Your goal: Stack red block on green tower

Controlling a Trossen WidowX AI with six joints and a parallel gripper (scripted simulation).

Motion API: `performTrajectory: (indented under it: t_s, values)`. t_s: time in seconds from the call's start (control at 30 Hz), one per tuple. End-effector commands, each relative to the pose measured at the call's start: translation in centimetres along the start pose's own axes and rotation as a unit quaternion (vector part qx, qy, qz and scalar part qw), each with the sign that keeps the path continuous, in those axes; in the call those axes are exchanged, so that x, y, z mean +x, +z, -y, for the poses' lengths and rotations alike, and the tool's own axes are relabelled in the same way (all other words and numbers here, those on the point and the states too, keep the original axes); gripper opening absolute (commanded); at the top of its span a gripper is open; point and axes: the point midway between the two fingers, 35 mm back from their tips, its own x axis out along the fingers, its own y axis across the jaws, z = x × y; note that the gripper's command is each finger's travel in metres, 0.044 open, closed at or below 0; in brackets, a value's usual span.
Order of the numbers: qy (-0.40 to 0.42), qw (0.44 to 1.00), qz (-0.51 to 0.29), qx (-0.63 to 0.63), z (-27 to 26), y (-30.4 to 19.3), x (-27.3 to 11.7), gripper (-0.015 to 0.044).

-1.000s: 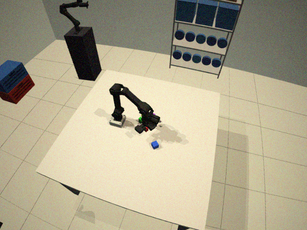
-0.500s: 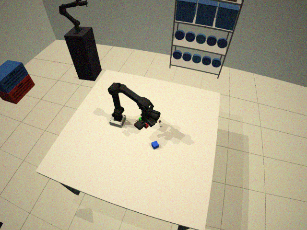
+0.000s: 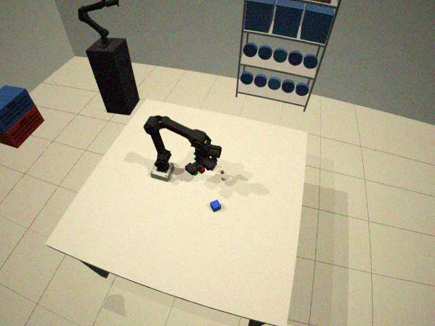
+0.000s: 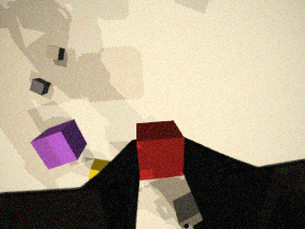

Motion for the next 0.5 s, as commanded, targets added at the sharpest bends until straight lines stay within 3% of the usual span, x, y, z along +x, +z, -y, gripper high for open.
performTrajectory:
  t_s: [0.0, 0.47]
  values:
    - [-0.003, 1.000, -0.003, 0.003, -0.6, -1.5, 0.1, 0.0000]
    - [-0.002, 1.000, -0.005, 0.003, -2.4, -7.3, 0.3, 0.0000]
